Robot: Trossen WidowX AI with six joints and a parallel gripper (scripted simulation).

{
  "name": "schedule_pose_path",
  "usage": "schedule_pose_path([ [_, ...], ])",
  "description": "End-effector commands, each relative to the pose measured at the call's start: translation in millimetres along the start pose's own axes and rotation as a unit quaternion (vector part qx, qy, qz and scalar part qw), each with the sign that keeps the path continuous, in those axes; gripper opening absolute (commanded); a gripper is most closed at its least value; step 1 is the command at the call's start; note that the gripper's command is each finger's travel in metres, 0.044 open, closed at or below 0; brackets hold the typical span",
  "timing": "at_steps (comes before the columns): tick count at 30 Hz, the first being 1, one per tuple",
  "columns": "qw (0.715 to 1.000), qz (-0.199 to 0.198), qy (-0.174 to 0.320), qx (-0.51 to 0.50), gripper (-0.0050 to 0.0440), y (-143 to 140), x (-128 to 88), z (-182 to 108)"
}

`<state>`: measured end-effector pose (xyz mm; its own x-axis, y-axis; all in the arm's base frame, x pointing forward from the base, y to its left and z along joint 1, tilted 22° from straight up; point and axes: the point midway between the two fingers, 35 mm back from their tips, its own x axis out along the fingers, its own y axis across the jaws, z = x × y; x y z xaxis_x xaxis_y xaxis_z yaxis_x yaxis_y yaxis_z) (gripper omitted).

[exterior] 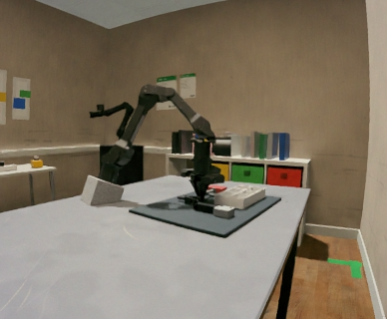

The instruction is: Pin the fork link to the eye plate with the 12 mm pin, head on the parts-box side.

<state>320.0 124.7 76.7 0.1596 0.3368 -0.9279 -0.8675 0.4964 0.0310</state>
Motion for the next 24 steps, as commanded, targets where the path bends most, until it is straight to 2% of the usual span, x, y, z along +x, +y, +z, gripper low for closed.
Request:
schedule_pose_path([
  [1, 1.0, -0.004, -0.002, -0.001, -0.005, -0.1, -2.4, 1.1],
  [9, 1.0, -0.016, -0.014, -0.007, -0.005, -3.7, -15.0, 7.6],
  [24, 1.0, -0.015, -0.016, -0.007, -0.005, -3.4, -28.5, 7.6],
])
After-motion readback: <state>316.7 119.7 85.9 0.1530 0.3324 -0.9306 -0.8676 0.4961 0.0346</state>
